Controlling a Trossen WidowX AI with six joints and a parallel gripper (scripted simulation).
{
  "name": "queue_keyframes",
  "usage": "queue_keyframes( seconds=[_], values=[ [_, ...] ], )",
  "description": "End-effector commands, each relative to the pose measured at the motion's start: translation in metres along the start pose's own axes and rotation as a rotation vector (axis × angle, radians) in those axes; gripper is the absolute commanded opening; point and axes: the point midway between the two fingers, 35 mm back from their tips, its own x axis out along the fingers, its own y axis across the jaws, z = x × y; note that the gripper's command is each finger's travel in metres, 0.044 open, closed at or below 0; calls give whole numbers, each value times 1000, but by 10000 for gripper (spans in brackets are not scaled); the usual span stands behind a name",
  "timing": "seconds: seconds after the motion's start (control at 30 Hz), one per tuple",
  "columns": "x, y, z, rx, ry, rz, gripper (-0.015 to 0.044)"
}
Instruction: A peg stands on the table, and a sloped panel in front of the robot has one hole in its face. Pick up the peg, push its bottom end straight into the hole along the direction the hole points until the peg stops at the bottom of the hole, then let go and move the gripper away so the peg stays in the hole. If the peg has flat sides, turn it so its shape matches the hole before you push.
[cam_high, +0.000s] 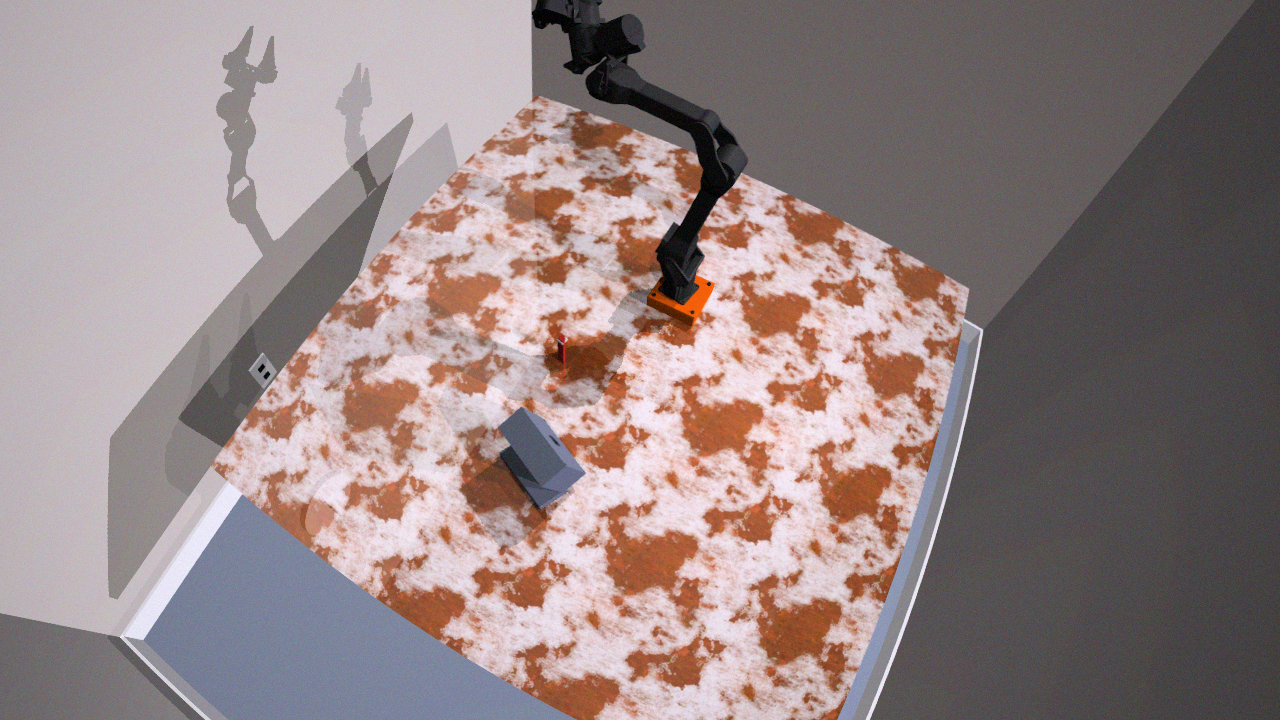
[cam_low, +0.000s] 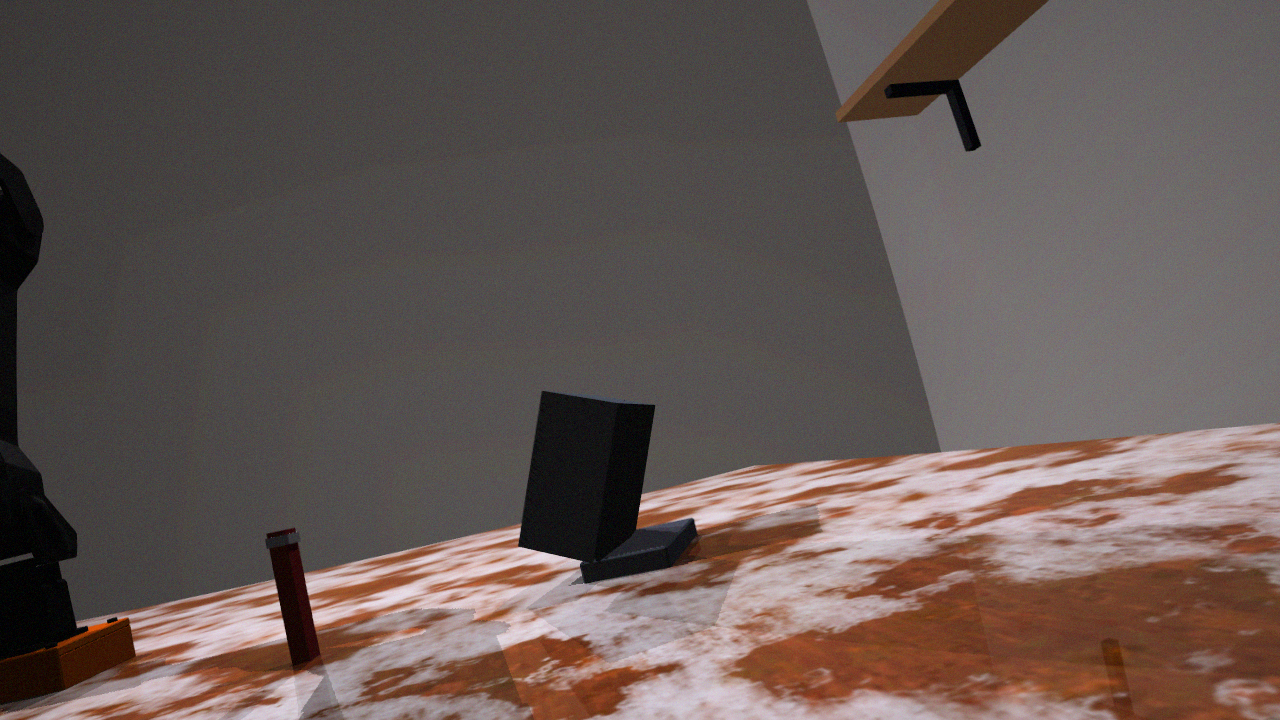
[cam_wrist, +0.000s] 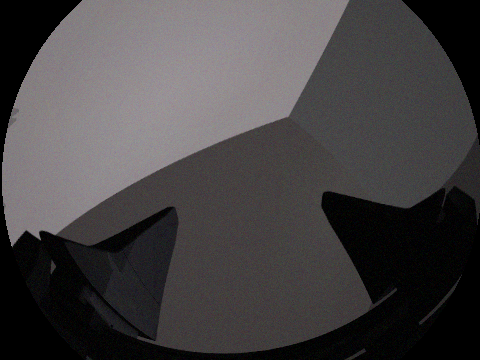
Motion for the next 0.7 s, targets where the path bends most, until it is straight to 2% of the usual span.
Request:
queue_keyframes(
  seconds=[0.0, 0.27, 0.67],
  values=[
    [-6, 17, 21, 68, -64, 61, 440],
    [-32, 45, 71, 158, -227, 184, 440],
    [-69, 82, 121, 380, -352, 402, 440]
  ],
)
